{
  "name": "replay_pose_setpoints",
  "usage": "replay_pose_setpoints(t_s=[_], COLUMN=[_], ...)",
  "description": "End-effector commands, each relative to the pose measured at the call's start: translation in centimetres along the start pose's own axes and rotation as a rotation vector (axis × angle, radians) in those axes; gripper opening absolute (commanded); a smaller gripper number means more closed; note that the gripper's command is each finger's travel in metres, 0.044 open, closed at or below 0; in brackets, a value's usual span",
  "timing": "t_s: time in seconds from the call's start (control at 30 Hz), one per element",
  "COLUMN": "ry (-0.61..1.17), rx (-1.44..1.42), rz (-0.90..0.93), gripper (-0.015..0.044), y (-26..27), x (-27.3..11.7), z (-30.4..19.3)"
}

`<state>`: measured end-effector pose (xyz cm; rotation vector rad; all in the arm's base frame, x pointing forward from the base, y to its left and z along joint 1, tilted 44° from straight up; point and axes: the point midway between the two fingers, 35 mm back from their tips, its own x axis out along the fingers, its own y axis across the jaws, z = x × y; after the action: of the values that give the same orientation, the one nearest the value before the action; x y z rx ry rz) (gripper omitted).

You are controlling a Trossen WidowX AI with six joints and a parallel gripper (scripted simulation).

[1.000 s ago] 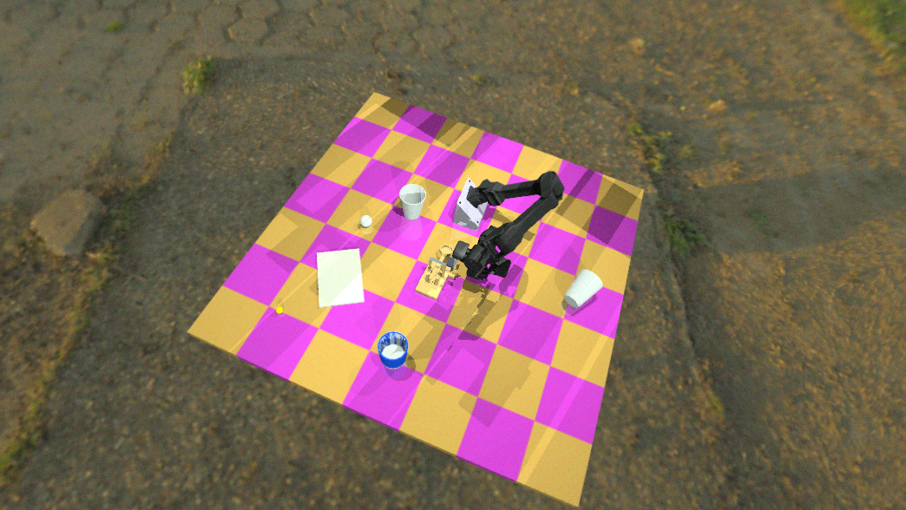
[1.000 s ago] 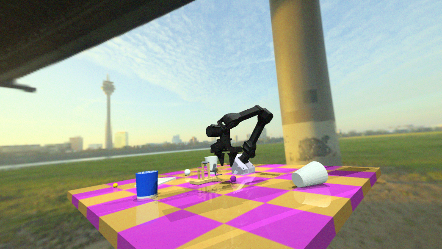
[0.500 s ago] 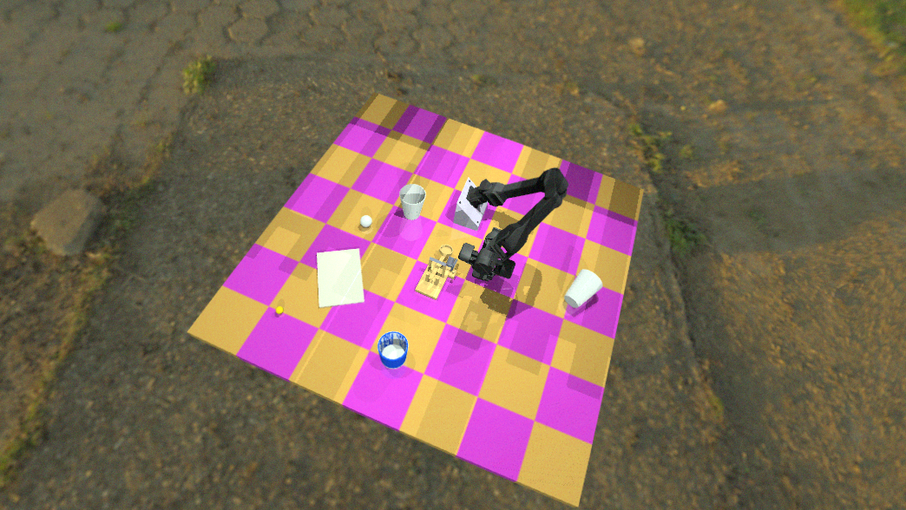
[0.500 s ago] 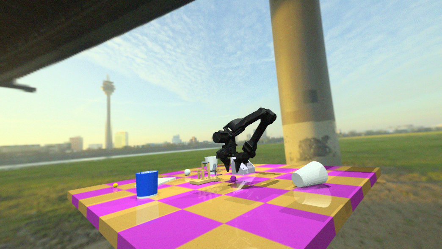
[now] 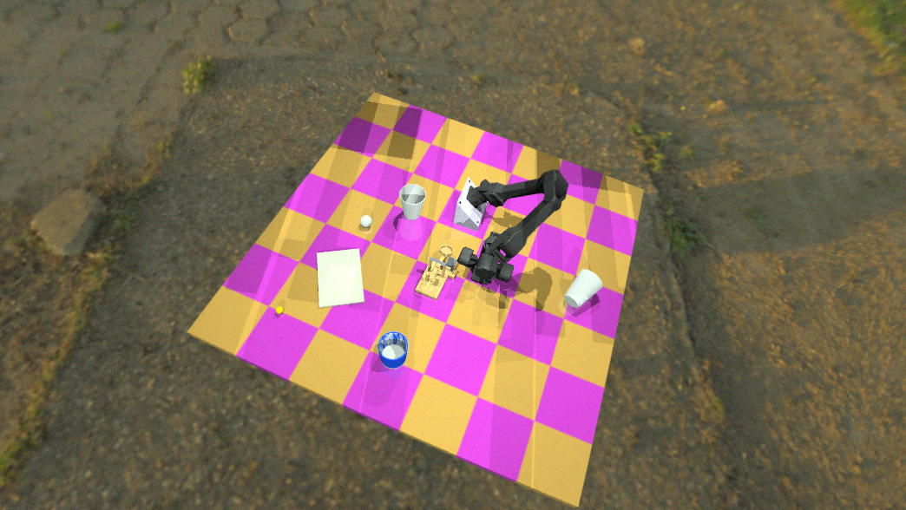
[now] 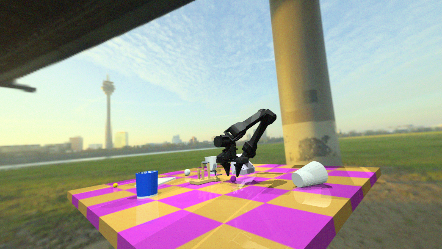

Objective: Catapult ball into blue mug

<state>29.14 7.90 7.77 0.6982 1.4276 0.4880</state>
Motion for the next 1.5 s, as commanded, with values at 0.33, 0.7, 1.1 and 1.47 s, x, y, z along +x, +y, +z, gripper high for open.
replay_pose_setpoints(t_s=[0.33,0.7,1.1,1.47], ry=[0.012,0.012,0.01,0.013], rx=[0.006,0.006,0.007,0.007], rz=[0.004,0.004,-0.012,-0.002], gripper=[0.0221,0.0089,0.0,0.0], y=[0.0,0.0,-0.5,-0.4], x=[1.7,1.7,-4.7,-10.8], z=[-0.4,-0.4,0.3,-0.6])
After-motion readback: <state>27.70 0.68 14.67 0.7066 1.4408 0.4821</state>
